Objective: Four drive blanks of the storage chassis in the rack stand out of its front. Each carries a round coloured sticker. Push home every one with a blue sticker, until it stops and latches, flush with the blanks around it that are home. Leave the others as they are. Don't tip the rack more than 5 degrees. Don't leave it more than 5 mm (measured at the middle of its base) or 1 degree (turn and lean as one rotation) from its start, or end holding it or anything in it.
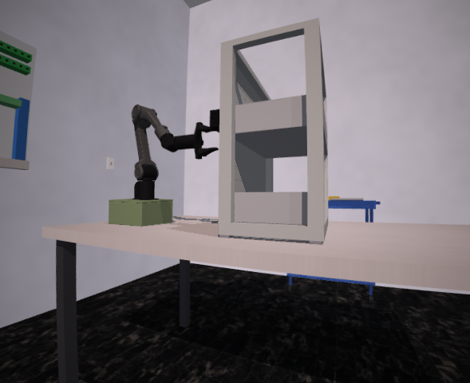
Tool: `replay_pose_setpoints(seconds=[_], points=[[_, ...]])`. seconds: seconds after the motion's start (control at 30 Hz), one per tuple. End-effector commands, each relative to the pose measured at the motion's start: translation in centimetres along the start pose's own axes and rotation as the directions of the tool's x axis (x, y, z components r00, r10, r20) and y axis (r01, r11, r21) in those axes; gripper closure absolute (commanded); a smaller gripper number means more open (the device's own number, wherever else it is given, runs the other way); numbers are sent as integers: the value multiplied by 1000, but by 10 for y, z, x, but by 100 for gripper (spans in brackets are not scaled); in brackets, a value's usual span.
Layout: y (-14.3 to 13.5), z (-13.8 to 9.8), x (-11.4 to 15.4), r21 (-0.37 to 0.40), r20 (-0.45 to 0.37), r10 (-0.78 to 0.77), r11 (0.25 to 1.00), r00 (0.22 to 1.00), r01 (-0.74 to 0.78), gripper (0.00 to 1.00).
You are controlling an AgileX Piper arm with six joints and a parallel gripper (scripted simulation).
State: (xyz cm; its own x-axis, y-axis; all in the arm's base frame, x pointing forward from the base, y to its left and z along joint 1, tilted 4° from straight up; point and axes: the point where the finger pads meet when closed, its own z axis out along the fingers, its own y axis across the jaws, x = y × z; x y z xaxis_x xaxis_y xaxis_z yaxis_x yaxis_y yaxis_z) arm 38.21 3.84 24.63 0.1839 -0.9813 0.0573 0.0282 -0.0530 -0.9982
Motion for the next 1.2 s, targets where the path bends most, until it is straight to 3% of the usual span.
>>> replay_pose_setpoints(seconds=[0.0,0.5,1.17], points=[[-6,1,10,8,4,1,1000,1000,-1,0],[-22,5,67,8,4,1,1000,1000,-1,0],[-23,6,71,8,4,1,1000,1000,-1,0]])
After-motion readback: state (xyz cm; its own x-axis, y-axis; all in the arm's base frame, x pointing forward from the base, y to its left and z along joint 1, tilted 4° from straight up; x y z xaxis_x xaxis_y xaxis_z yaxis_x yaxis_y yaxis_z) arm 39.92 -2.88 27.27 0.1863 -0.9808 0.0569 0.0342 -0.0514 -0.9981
